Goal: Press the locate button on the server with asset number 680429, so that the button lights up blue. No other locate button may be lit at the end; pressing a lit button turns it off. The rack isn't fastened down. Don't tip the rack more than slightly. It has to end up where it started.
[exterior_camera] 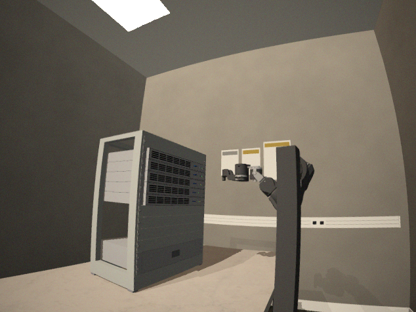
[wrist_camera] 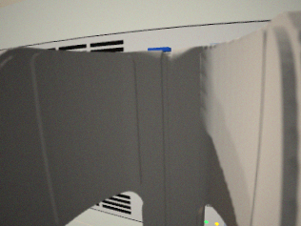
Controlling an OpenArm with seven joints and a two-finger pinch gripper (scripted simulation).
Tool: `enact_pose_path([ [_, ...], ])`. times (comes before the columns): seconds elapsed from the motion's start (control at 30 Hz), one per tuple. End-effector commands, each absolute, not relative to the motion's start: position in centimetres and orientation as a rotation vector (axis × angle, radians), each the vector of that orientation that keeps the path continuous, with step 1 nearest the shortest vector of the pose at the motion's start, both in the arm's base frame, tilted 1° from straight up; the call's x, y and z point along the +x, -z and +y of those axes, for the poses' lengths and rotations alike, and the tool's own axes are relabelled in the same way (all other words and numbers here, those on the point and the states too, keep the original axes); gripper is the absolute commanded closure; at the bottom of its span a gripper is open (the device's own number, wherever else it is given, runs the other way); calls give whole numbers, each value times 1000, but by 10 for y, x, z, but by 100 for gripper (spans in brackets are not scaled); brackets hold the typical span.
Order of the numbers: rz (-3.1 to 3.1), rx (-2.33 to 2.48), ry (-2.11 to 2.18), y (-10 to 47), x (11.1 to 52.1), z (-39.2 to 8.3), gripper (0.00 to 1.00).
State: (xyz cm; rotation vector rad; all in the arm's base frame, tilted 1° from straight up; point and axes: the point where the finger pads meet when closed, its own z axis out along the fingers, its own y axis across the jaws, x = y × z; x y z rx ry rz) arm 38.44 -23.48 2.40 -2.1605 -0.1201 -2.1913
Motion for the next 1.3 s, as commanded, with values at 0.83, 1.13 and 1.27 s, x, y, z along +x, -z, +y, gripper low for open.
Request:
enact_pose_path([
  [0.83,-92,-2155,2180,-25,384,-237,100],
  [1.13,-90,-2153,2181,-25,384,-237,100],
  [1.27,-89,-2153,2181,-25,384,-237,100],
])
